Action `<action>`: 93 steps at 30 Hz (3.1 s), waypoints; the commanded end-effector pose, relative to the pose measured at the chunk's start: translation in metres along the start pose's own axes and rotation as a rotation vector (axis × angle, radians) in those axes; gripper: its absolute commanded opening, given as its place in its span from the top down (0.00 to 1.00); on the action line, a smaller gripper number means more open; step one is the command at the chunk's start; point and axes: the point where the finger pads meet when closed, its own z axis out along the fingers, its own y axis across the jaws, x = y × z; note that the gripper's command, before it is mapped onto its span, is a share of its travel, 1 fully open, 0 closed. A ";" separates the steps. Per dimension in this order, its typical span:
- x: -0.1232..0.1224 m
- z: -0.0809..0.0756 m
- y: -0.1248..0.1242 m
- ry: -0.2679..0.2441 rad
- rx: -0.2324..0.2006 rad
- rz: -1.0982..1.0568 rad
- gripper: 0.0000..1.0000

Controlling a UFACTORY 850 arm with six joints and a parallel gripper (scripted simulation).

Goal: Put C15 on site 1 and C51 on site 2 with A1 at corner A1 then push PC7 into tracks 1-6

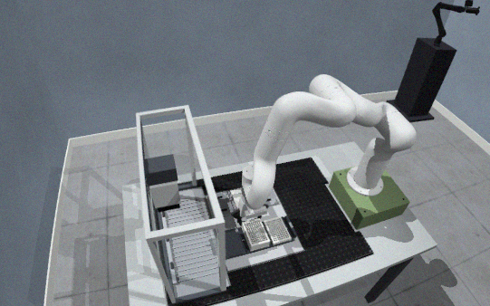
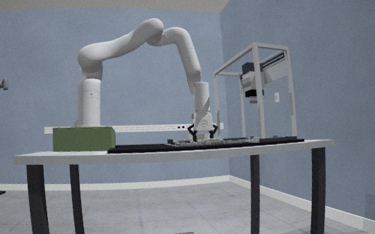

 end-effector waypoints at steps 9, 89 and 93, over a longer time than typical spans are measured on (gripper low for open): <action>0.005 -0.001 0.001 0.000 -0.002 0.000 0.00; 0.040 -0.001 0.001 0.000 -0.002 0.000 0.00; 0.042 -0.001 0.001 0.000 -0.002 0.000 0.00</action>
